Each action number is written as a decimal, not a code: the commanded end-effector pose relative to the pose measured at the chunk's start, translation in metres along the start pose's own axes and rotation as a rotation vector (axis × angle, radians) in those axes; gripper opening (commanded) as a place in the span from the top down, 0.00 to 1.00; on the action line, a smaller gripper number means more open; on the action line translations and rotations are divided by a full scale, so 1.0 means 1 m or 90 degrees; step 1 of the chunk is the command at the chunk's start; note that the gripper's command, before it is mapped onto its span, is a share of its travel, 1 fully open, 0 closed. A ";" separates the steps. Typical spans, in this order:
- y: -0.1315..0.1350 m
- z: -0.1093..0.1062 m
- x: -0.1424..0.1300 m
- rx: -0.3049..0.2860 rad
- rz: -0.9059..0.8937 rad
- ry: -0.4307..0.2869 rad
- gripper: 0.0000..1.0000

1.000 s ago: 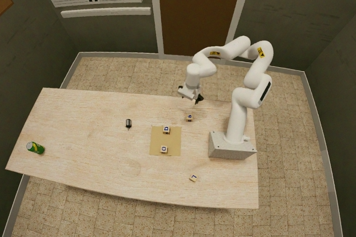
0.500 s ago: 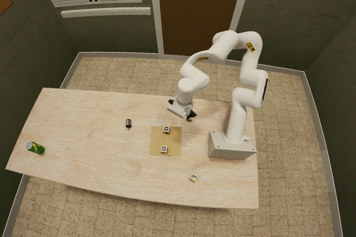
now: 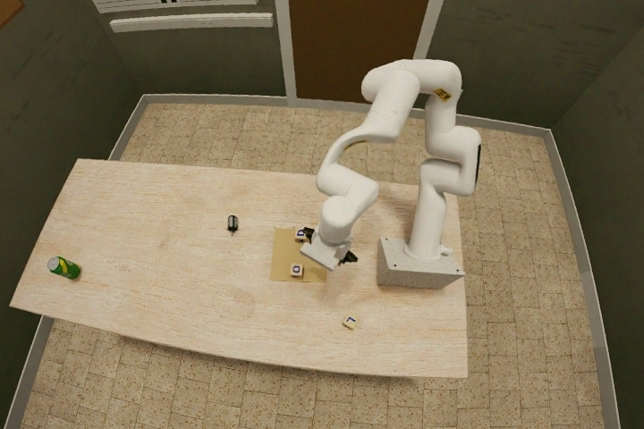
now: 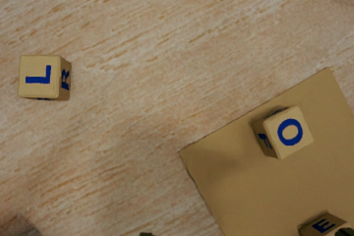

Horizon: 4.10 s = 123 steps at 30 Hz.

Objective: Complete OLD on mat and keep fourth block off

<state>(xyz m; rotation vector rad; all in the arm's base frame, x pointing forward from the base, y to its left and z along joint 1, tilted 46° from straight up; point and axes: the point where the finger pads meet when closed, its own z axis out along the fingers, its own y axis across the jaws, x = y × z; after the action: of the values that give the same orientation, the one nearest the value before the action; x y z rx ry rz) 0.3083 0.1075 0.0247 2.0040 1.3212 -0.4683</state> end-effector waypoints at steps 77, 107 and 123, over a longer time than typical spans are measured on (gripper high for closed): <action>-0.164 0.081 0.108 0.036 0.013 -0.021 0.16; -0.165 0.101 0.108 0.034 0.015 -0.021 0.16; -0.166 0.124 0.108 0.034 0.015 -0.021 0.16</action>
<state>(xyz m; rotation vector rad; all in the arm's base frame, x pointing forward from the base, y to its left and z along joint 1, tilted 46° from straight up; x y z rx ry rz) 0.2114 0.1334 -0.1835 2.0425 1.2739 -0.5334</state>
